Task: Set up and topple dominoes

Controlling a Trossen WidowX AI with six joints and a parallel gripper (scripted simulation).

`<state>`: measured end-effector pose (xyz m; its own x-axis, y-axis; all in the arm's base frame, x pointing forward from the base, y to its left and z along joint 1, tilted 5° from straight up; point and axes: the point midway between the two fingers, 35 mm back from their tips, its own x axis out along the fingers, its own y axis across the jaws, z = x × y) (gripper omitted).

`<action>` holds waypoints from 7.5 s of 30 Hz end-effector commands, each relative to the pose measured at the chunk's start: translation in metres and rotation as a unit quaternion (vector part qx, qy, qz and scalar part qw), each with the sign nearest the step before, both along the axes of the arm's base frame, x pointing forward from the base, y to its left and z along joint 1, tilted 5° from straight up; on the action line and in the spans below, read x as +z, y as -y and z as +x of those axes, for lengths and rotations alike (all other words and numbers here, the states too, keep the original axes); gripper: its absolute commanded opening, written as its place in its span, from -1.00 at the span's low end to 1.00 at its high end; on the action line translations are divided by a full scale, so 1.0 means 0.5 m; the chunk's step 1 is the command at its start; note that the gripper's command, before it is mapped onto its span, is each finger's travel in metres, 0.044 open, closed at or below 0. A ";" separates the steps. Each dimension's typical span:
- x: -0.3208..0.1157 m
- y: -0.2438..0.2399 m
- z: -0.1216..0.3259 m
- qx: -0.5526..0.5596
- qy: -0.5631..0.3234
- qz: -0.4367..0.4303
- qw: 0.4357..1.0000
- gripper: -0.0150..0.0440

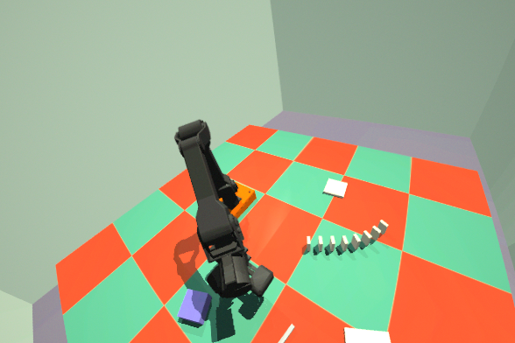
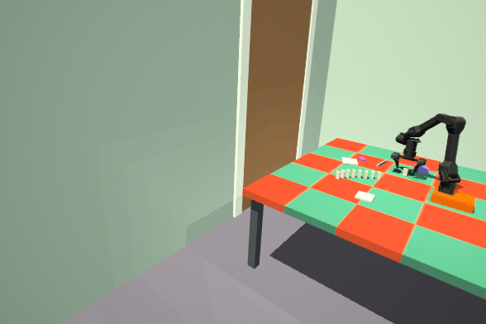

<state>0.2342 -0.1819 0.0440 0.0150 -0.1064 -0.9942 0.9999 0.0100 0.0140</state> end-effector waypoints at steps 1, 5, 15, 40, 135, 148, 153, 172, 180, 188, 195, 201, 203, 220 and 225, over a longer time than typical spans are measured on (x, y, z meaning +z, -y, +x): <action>-0.008 -0.002 -0.001 0.002 0.000 0.003 1.000 0.82; -0.008 -0.002 -0.001 0.002 0.000 0.003 1.000 0.47; -0.008 -0.002 -0.001 0.002 0.000 0.003 1.000 -0.13; 0.265 -0.040 0.004 0.042 -0.005 0.002 0.999 -0.13; 0.049 -0.348 0.167 0.858 -0.077 -0.016 0.508 1.00; 0.238 -0.364 0.146 0.861 -0.080 -0.009 0.502 1.00; 0.210 -0.352 0.134 0.757 -0.069 -0.005 0.650 0.56; 0.112 -0.314 0.082 0.258 -0.023 0.005 0.966 -0.49; 0.112 -0.314 0.082 0.258 -0.023 0.005 0.966 -0.49; 0.112 -0.314 0.082 0.258 -0.023 0.005 0.966 -0.49; 0.112 -0.314 0.082 0.258 -0.023 0.005 0.966 -0.49; 0.112 -0.314 0.082 0.258 -0.023 0.005 0.966 -0.49; 0.112 -0.314 0.082 0.258 -0.023 0.005 0.966 -0.49; 0.112 -0.314 0.082 0.258 -0.023 0.005 0.966 -0.49; 0.091 -0.312 0.085 0.258 -0.023 0.005 0.966 -0.49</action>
<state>0.2757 -0.0245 0.0994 0.0213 -0.0834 -0.9963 0.8593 0.5109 -0.0244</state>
